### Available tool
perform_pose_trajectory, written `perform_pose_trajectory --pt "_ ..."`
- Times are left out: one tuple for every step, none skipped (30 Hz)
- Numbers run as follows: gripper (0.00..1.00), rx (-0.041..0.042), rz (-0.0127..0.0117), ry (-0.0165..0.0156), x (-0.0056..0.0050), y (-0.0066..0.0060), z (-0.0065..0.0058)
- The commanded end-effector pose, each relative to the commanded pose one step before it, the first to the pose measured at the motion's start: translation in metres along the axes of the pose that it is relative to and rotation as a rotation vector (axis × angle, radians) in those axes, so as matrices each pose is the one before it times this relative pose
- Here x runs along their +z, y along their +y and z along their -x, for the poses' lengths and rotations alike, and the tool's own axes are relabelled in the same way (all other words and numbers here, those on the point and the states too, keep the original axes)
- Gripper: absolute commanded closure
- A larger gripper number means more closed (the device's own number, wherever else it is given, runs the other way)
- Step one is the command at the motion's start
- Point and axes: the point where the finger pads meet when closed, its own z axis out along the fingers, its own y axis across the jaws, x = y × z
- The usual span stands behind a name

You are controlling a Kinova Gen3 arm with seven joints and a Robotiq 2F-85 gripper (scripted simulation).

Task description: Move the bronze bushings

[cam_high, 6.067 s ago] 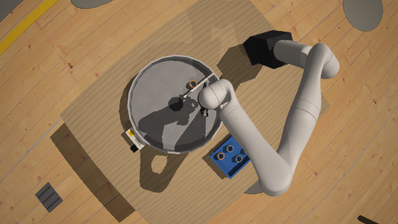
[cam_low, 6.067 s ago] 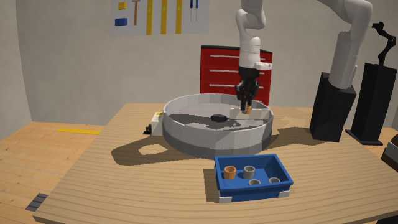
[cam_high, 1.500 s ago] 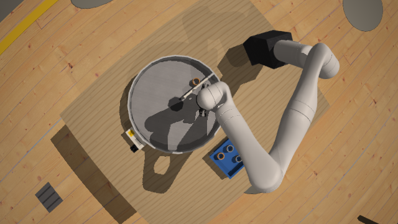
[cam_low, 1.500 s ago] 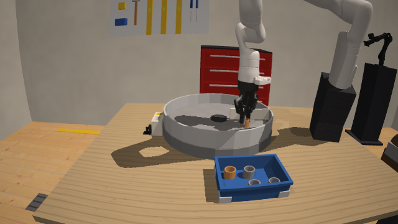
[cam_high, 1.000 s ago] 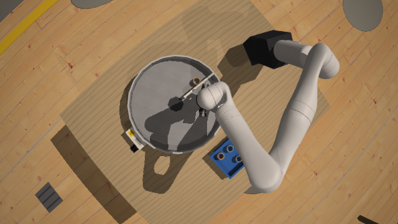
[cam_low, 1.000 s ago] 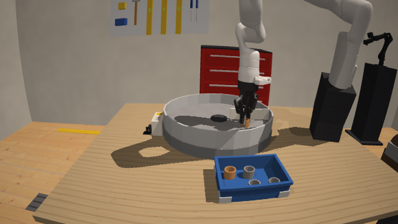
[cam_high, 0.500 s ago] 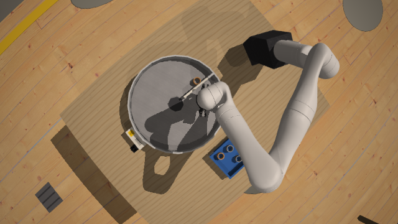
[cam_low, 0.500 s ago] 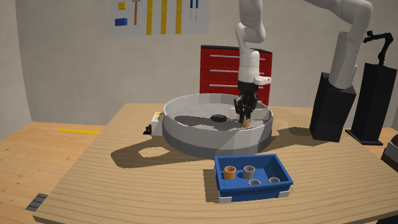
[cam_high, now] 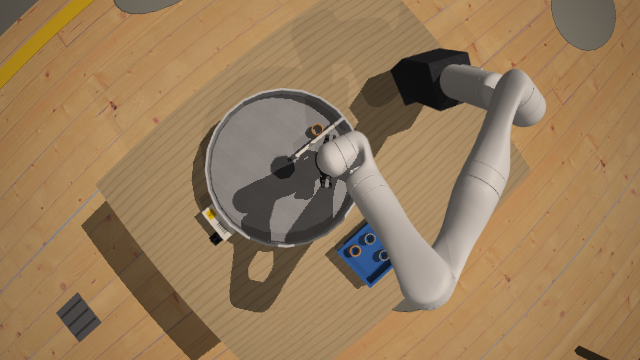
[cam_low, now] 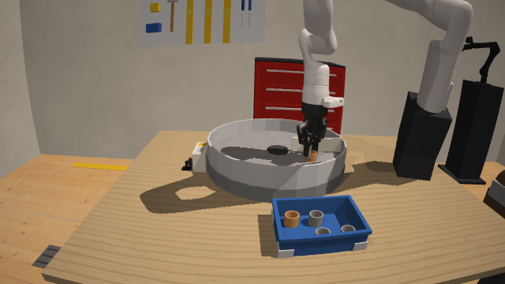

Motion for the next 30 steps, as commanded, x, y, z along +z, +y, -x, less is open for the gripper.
perform_pose_trajectory --pt "0.60 0.00024 0.00067 -0.00120 -0.00055 0.00022 0.00051" --pt "0.60 0.00000 0.00000 0.00000 0.00000 0.00000 0.00000" --pt "0.60 0.00000 0.00000 0.00000 0.00000 0.00000 0.00000" --pt "0.60 0.00000 0.00000 0.00000 0.00000 0.00000 0.00000" --pt "0.60 0.00000 0.00000 0.00000 0.00000 0.00000 0.00000" --pt "0.60 0.00000 0.00000 0.00000 0.00000 0.00000 0.00000" --pt "0.60 0.00000 0.00000 0.00000 0.00000 0.00000 0.00000" --pt "0.60 0.00000 0.00000 0.00000 0.00000 0.00000 0.00000" --pt "0.60 0.00000 0.00000 0.00000 0.00000 0.00000 0.00000" --pt "0.60 0.00000 0.00000 0.00000 0.00000 0.00000 0.00000" --pt "0.60 0.00000 0.00000 0.00000 0.00000 0.00000 0.00000" --pt "0.60 0.00000 0.00000 0.00000 0.00000 0.00000 0.00000" --pt "0.60 0.00000 0.00000 0.00000 0.00000 0.00000 0.00000" --pt "0.60 0.00000 0.00000 0.00000 0.00000 0.00000 0.00000" --pt "0.60 0.00000 0.00000 0.00000 0.00000 0.00000 0.00000" --pt "0.60 0.00000 0.00000 0.00000 0.00000 0.00000 0.00000" --pt "0.60 0.00000 0.00000 0.00000 -0.00005 0.00000 0.00000" --pt "0.60 0.00000 0.00000 0.00000 -0.00030 0.00000 0.00000" --pt "0.60 -0.00001 0.00000 0.00000 -0.00075 0.00000 0.00000" --pt "0.60 -0.00001 0.00000 0.00000 -0.00132 0.00000 0.00000" --pt "0.60 0.00000 0.00000 0.00000 -0.00197 0.00000 0.00000" --pt "0.60 -0.00001 0.00000 0.00000 -0.00262 0.00000 0.00000" --pt "0.60 0.00001 0.00000 0.00000 -0.00325 0.00000 0.00000" --pt "0.60 0.00000 0.00000 0.00000 -0.00380 0.00000 0.00000" --pt "0.60 0.00000 0.00000 0.00000 -0.00425 0.00000 0.00000" --pt "0.60 0.00000 0.00000 0.00000 -0.00458 0.00000 0.00000" --pt "0.60 0.00000 0.00000 0.00000 0.00000 0.00000 0.00000" --pt "0.60 0.00000 0.00000 0.00000 0.00000 0.00000 0.00000" --pt "0.60 0.00000 0.00000 0.00000 -0.00479 0.00000 0.00000" --pt "0.60 0.00000 0.00000 0.00000 -0.00486 0.00000 0.00000"
